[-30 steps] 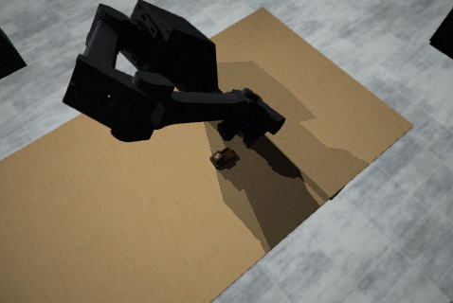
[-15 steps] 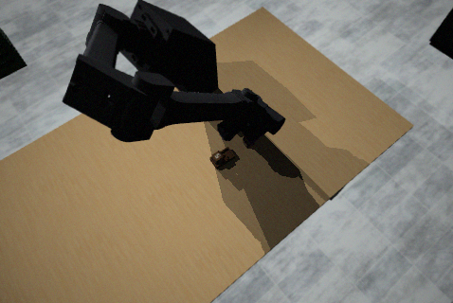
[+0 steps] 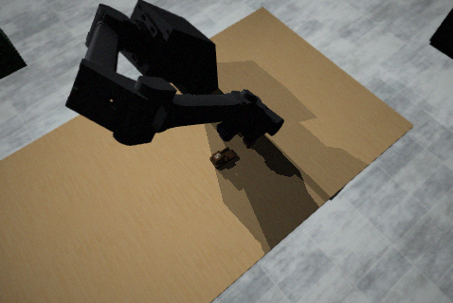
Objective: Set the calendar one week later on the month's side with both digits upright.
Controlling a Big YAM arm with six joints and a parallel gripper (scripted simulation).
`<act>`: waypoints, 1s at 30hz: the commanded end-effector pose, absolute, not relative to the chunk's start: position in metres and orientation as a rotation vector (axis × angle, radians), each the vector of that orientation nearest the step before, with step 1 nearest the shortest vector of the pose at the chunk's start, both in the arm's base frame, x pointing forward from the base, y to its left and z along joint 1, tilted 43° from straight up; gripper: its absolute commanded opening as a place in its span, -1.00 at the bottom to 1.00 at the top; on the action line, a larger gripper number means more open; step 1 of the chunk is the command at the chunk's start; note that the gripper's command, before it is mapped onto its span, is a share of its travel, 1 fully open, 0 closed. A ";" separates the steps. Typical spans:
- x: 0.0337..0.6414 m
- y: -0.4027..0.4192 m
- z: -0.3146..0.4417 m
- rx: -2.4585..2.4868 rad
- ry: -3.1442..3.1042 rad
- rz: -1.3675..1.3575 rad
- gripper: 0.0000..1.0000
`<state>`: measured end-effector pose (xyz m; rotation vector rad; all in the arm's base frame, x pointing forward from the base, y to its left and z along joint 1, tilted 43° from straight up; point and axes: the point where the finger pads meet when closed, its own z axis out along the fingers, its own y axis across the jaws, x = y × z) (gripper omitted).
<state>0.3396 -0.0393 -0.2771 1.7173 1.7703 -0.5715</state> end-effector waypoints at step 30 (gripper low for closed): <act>0.349 -0.049 -0.292 1.690 1.783 -0.552 -0.11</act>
